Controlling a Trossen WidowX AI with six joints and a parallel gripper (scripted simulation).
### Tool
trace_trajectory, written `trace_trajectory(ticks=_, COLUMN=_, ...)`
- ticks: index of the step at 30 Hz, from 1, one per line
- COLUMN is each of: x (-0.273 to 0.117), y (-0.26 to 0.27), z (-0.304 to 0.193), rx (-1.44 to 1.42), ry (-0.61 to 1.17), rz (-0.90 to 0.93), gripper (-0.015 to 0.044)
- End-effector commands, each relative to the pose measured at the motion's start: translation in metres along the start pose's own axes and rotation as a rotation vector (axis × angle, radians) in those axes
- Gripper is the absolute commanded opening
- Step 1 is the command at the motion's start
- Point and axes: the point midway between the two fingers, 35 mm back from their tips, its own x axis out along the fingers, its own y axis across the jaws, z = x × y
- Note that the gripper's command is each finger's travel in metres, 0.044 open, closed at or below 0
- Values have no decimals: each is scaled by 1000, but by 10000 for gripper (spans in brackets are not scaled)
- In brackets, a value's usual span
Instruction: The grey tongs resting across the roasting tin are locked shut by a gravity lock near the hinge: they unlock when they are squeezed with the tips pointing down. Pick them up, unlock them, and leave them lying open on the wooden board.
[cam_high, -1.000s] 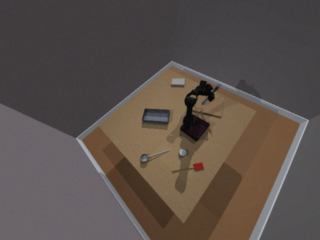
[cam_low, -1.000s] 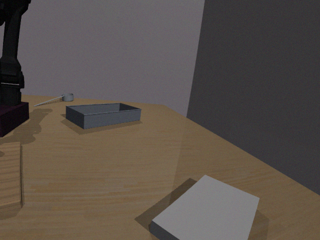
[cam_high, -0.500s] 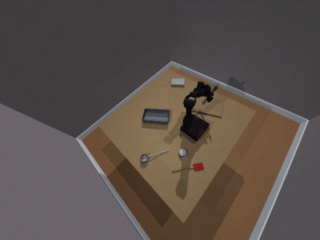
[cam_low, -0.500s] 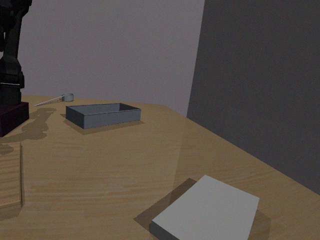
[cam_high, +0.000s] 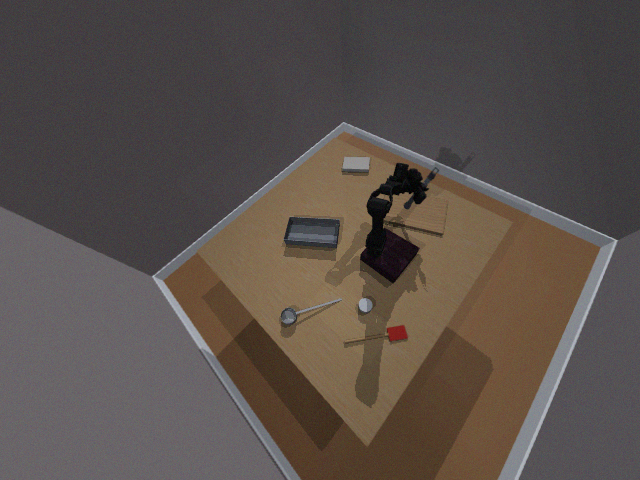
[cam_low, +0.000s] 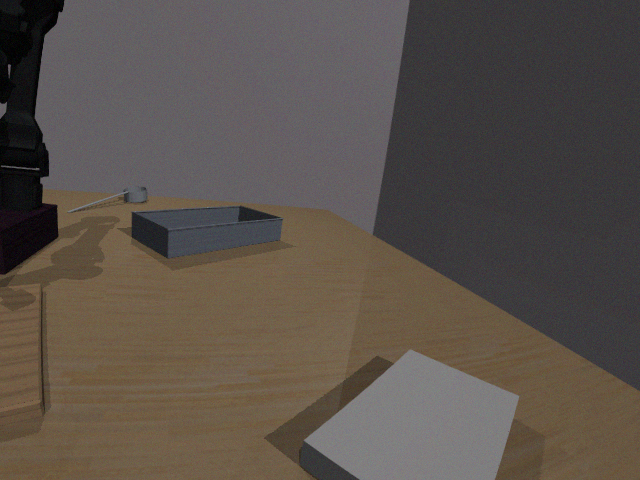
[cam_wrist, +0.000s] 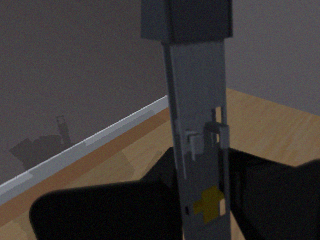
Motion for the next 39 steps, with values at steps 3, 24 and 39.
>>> trace_trajectory(ticks=3, x=0, y=-1, z=2, rx=1, ry=-8, rz=-6, gripper=-150)
trace_trajectory(ticks=24, x=21, y=10, z=-7, rx=-65, ry=146, rz=9, gripper=-150)
trace_trajectory(ticks=39, x=47, y=16, z=-26, rx=-126, ry=416, rz=24, gripper=-150)
